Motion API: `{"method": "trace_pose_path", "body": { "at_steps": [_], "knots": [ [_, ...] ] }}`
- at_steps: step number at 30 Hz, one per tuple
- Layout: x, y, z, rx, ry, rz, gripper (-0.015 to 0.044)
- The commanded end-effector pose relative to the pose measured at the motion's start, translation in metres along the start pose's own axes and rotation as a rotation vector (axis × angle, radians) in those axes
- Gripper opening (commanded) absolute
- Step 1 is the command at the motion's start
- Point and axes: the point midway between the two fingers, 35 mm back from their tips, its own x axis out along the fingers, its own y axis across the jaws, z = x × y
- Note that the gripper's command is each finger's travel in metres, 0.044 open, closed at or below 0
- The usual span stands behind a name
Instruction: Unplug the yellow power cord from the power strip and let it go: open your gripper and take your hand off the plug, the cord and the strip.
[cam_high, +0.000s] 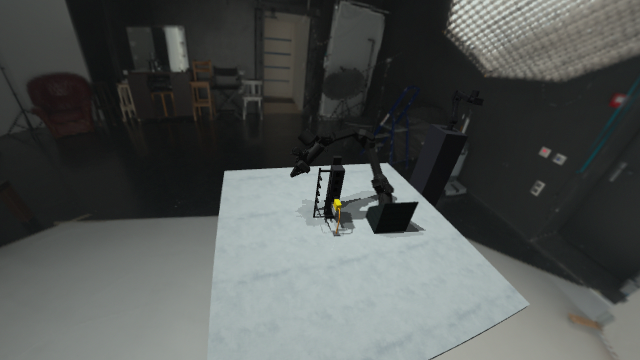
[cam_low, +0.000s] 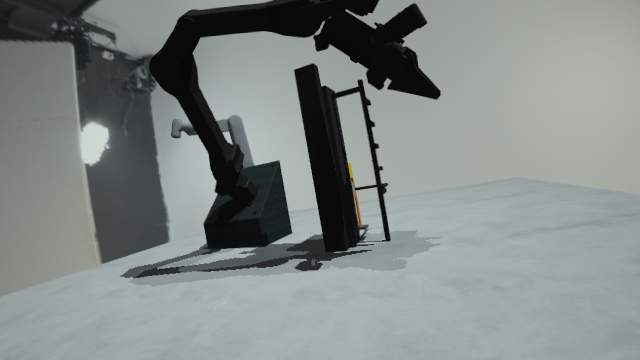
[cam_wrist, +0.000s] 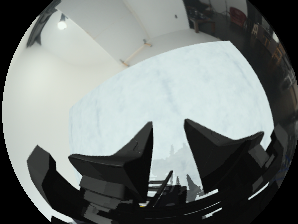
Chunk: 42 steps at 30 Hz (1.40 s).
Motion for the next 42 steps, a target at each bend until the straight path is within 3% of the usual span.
{"method": "trace_pose_path", "body": {
  "at_steps": [1, 9, 16, 25, 32, 42],
  "knots": [
    [-0.008, 0.035, -0.004, -0.109, 0.005, 0.057, 0.016],
    [-0.033, 0.102, -0.015, -0.391, -0.011, 0.141, 0.016],
    [-0.04, 0.16, -0.078, -0.721, 0.15, 0.209, 0.016],
    [-0.04, 0.167, -0.151, -1.157, 0.386, 0.26, 0.016],
    [-0.051, 0.144, -0.23, -1.655, 0.774, 0.369, 0.016],
    [-0.051, 0.142, -0.231, -1.668, 0.785, 0.373, 0.016]
  ]
}}
